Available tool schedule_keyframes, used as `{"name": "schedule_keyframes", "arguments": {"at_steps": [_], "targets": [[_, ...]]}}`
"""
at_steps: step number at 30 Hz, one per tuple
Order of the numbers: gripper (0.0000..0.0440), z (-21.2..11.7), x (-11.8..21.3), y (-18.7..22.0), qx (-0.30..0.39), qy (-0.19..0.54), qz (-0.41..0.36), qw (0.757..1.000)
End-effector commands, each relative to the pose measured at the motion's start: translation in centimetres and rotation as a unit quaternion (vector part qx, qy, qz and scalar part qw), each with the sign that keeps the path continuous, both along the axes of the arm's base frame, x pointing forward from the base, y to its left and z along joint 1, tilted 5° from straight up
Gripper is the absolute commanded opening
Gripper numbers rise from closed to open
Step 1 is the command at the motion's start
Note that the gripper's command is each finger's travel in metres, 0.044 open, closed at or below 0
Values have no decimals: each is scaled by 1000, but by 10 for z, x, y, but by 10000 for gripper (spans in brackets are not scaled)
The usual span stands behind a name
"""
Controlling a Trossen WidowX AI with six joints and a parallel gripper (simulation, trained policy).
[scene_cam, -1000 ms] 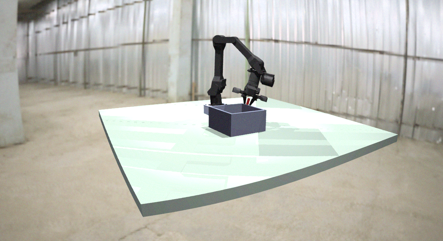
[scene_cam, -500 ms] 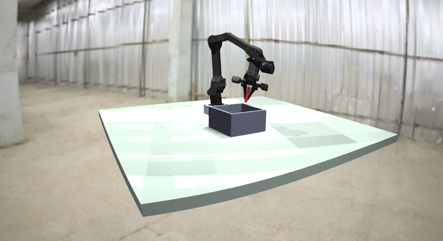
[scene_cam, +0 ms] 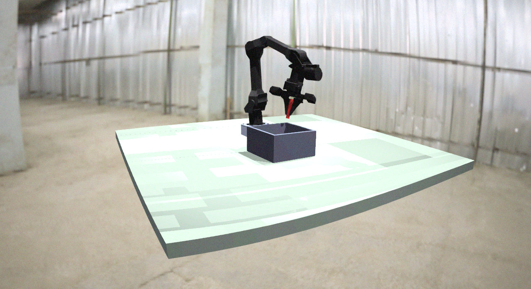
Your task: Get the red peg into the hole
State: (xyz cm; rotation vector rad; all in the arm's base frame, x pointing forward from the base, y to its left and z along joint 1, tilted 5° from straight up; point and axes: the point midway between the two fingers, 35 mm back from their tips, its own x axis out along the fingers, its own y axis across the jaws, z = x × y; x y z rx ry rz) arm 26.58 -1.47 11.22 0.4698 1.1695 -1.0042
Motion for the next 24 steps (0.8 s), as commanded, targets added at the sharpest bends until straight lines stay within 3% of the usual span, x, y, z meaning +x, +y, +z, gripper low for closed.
{"name": "schedule_keyframes", "arguments": {"at_steps": [1,24], "targets": [[0,3,10,-13,-2,-9,-8,1000],[0,-35,54,-87,44,-10,18,999]]}}
